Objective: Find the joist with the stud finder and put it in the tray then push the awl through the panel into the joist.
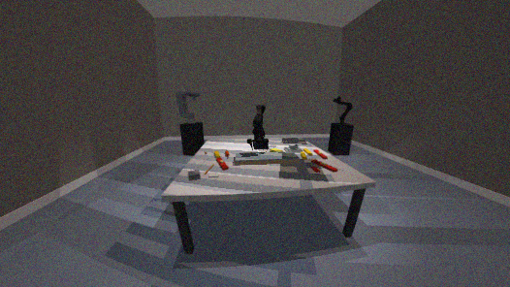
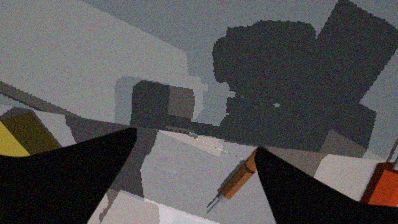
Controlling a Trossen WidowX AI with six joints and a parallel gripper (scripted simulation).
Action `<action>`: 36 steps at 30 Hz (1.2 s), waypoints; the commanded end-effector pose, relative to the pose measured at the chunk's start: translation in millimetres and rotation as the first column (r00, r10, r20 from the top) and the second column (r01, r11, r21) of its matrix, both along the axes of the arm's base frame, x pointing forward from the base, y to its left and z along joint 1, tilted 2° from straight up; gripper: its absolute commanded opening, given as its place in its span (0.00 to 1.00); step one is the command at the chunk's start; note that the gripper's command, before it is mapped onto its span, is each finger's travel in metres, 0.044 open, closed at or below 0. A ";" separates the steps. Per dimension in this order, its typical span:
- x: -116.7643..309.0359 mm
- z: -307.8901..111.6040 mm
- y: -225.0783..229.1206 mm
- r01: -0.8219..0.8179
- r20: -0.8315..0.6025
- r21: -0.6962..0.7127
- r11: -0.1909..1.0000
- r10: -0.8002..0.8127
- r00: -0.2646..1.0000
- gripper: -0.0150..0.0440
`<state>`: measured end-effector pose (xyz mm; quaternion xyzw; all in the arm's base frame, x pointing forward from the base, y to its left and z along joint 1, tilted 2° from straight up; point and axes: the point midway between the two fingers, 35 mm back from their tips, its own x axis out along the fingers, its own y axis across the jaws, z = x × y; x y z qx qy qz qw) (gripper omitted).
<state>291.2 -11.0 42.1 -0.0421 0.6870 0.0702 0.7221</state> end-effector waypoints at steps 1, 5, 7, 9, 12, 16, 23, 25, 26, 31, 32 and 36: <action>-19.5 -9.2 -50.5 0.214 -0.056 -0.021 0.977 -0.215 0.975 1.00; -35.7 -13.1 -84.0 0.354 -0.095 -0.028 0.935 -0.355 0.930 1.00; -38.1 -13.5 -87.9 0.371 -0.100 -0.029 0.928 -0.372 0.923 1.00; -38.1 -13.5 -87.9 0.371 -0.100 -0.029 0.928 -0.372 0.923 1.00; -37.8 -13.5 -87.0 0.371 -0.100 -0.029 0.928 -0.372 0.923 1.00; -37.1 -13.5 -84.0 0.371 -0.100 -0.028 0.928 -0.372 0.923 1.00; -36.4 -22.3 -84.0 0.372 -0.101 -0.030 0.928 -0.373 0.922 1.00; -36.3 -25.5 -84.0 0.373 -0.101 -0.030 0.927 -0.374 0.922 1.00; -36.2 -27.1 -84.0 0.373 -0.101 -0.030 0.927 -0.374 0.922 1.00; -35.9 -35.0 -83.9 0.374 -0.101 -0.030 0.927 -0.375 0.922 1.00; -35.8 -36.6 -83.9 0.374 -0.101 -0.031 0.927 -0.375 0.922 1.00; -35.7 -42.9 -83.7 0.374 -0.101 -0.030 0.927 -0.375 0.922 1.00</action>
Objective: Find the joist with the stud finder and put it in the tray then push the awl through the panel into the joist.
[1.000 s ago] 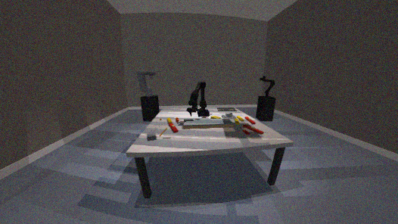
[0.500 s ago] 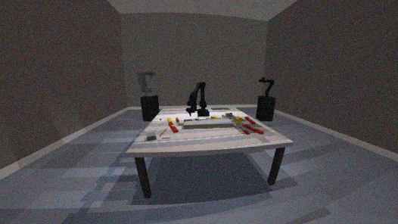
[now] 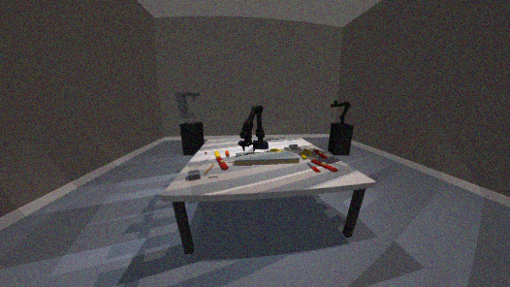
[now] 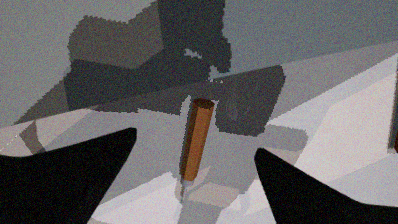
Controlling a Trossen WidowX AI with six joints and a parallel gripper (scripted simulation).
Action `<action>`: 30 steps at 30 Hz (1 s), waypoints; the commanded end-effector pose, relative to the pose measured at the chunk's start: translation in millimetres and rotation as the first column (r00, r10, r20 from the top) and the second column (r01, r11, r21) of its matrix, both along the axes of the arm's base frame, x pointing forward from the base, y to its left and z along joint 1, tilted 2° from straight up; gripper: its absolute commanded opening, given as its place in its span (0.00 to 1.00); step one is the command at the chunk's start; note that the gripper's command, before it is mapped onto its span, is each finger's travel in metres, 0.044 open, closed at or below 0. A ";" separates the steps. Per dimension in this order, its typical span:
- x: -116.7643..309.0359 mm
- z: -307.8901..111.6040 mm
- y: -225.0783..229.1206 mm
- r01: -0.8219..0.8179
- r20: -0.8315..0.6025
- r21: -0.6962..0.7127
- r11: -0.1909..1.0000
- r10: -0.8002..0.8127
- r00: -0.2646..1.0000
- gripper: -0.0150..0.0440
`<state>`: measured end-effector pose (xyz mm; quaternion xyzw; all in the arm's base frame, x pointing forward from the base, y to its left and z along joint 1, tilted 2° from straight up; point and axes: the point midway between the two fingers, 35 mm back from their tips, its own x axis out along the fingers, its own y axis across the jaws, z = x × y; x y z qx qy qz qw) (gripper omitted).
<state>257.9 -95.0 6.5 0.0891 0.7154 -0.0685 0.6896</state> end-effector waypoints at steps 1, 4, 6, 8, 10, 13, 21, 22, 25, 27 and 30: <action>-2.5 -8.9 0.3 0.003 -0.013 0.000 1.000 -0.003 1.000 1.00; -2.4 -13.6 0.5 0.002 -0.013 0.000 1.000 -0.002 1.000 1.00; -2.5 -16.7 0.6 0.002 -0.013 0.000 1.000 -0.002 1.000 1.00; -2.6 -19.9 0.7 0.002 -0.013 0.001 1.000 -0.002 1.000 1.00; -2.7 -22.9 0.9 0.001 -0.012 0.001 1.000 -0.001 1.000 1.00; -2.9 -27.2 1.1 0.000 -0.012 0.001 1.000 0.000 1.000 1.00; -2.9 -28.2 1.1 0.000 -0.012 0.001 1.000 0.000 1.000 0.87; -2.9 -28.2 1.1 0.000 -0.012 0.001 1.000 0.000 1.000 0.82; -2.9 -28.2 1.1 0.000 -0.012 0.001 1.000 0.000 1.000 0.69; -2.9 -28.2 1.1 0.000 -0.012 0.001 1.000 0.000 1.000 0.60; -2.9 -28.2 1.1 0.000 -0.012 0.001 1.000 0.000 1.000 0.47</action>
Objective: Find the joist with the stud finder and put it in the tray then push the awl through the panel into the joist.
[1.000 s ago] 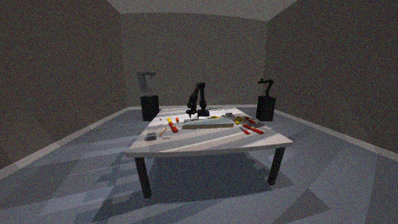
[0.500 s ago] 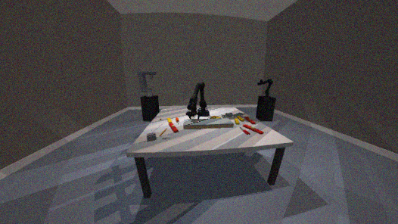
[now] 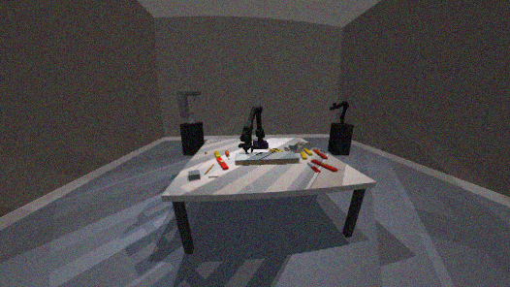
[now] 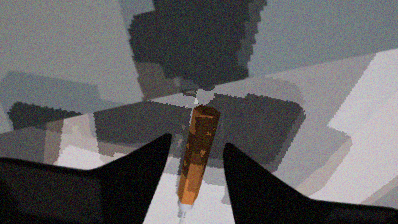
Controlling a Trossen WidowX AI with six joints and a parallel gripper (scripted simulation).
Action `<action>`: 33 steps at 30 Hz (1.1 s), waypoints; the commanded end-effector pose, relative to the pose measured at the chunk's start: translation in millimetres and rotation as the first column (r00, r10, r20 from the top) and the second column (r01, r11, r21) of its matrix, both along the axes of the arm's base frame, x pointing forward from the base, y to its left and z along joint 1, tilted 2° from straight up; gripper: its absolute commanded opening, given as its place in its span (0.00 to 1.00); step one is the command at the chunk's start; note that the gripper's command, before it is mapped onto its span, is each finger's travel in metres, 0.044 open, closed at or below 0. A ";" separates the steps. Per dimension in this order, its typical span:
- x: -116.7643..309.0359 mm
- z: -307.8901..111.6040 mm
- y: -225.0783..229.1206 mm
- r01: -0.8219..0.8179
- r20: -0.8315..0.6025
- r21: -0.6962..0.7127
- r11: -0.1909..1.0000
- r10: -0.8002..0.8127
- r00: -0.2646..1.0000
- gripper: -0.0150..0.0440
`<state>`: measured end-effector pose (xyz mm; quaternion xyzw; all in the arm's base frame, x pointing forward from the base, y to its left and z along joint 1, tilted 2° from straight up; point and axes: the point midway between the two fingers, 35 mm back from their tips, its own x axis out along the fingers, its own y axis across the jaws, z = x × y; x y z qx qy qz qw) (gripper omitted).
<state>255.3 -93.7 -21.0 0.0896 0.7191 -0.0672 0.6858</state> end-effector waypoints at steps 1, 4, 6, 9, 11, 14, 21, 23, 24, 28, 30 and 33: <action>-0.3 -0.7 -0.3 0.002 -0.002 -0.002 1.000 -0.002 1.000 0.42; -0.3 -0.7 -0.3 0.002 -0.002 -0.002 1.000 -0.002 1.000 0.35; -0.3 -0.7 -0.3 0.002 -0.002 -0.002 1.000 -0.002 1.000 0.33; 0.0 0.4 -0.4 0.002 -0.002 -0.002 1.000 -0.002 1.000 0.26; 1.0 5.6 -0.9 0.002 -0.002 -0.002 1.000 -0.002 1.000 0.25; 3.7 21.8 -2.4 0.002 -0.001 -0.003 1.000 -0.002 1.000 0.25; 5.2 73.3 -4.3 0.002 -0.001 -0.003 1.000 -0.002 1.000 0.25; 3.8 88.5 -4.2 0.002 -0.001 -0.003 1.000 -0.002 1.000 0.25; 2.8 96.1 -4.0 0.002 -0.001 -0.003 1.000 -0.002 1.000 0.25; -2.1 121.6 -2.7 0.002 -0.001 -0.003 1.000 -0.002 1.000 0.25; -2.5 122.9 -2.6 0.002 -0.001 -0.003 1.000 -0.002 1.000 0.25; 2.8 115.4 -4.0 0.004 0.013 -0.023 1.000 -0.003 1.000 0.25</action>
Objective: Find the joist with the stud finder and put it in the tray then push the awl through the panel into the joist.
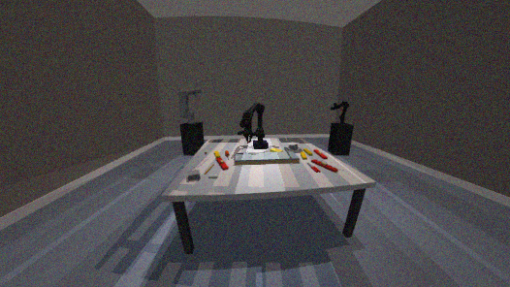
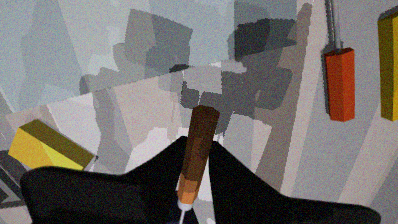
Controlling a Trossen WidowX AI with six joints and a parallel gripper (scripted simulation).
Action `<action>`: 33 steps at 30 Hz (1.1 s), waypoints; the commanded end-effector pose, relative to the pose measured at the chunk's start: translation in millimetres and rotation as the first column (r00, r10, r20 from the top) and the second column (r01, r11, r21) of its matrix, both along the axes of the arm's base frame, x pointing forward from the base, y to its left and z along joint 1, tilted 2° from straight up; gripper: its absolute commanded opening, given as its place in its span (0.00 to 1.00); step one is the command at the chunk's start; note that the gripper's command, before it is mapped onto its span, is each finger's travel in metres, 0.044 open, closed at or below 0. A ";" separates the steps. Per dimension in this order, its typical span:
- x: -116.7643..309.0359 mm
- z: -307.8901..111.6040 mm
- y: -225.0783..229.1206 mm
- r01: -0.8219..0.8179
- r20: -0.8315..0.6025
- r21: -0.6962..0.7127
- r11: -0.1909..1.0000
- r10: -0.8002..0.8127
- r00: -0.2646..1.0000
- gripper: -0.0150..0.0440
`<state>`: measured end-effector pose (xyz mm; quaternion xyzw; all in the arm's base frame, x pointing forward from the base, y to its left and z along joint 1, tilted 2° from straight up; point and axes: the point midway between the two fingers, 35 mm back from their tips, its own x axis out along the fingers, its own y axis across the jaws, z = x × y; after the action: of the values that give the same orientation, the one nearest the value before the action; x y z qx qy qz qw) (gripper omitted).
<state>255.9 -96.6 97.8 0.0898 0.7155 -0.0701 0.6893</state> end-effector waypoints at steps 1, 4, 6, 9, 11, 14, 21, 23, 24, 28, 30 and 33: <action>6.0 -5.6 -2.5 -0.003 0.014 -0.044 0.999 0.003 1.000 0.25; 19.9 -12.8 -6.9 -0.003 0.057 -0.137 0.991 0.010 0.998 0.25; 29.5 -16.5 -9.3 0.003 0.089 -0.196 0.981 0.015 0.996 0.25; 43.8 -20.5 -11.8 0.019 0.142 -0.280 0.960 0.022 0.990 0.25; 53.2 -22.1 -12.8 0.034 0.181 -0.332 0.943 0.028 0.983 0.25; 67.0 -22.9 -13.1 0.066 0.242 -0.403 0.913 0.037 0.970 0.25; 95.7 -18.6 -8.2 0.174 0.398 -0.527 0.832 0.060 0.916 0.25; 102.7 -15.9 -5.4 0.213 0.444 -0.550 0.808 0.067 0.893 0.25; 105.9 -14.4 -3.8 0.233 0.468 -0.559 0.796 0.071 0.881 0.25; 116.9 -7.2 3.7 0.321 0.562 -0.581 0.748 0.082 0.823 0.25; 121.1 -3.1 8.0 0.369 0.608 -0.581 0.726 0.086 0.789 0.25; 125.9 3.6 15.0 0.442 0.677 -0.569 0.693 0.091 0.730 0.25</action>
<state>378.8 -87.0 97.1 -0.0890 0.3688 -0.3471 0.8577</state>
